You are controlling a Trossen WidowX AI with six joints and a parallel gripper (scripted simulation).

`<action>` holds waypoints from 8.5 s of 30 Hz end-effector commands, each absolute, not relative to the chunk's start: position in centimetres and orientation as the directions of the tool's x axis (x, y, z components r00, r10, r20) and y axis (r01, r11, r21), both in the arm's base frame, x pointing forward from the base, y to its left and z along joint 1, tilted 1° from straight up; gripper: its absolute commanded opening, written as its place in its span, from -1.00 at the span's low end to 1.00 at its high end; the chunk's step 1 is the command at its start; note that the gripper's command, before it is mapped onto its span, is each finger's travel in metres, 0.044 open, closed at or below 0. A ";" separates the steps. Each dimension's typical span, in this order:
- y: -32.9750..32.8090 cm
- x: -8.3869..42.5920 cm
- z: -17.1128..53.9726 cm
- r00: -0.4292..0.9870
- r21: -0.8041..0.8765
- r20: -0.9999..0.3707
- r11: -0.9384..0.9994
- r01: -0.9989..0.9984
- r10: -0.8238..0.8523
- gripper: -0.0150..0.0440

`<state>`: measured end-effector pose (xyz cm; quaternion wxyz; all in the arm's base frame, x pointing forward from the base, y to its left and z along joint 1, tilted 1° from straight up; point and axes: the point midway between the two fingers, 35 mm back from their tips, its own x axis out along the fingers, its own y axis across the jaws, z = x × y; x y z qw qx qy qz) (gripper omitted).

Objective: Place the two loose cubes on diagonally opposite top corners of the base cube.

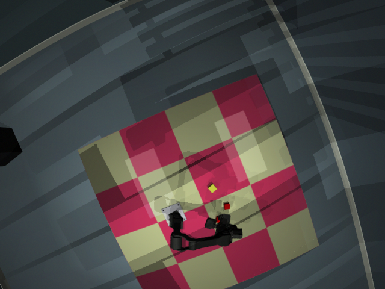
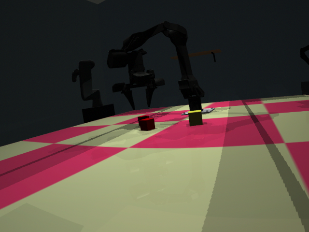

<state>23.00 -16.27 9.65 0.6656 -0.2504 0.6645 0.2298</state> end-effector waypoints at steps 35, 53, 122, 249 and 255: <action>-16.3 23.0 5.0 0.011 -0.025 -1.000 0.766 -0.643 -0.023 -0.14; -16.5 23.4 10.2 0.012 -0.025 -1.000 0.766 -0.643 -0.023 -0.14; -5.2 29.7 13.9 0.029 -0.045 -0.999 0.666 -0.745 -0.035 -0.14; -5.3 32.8 14.7 0.017 -0.022 -1.000 0.480 -0.877 -0.014 0.41; -10.4 32.2 16.0 0.019 -0.025 -1.000 0.441 -0.897 -0.018 0.41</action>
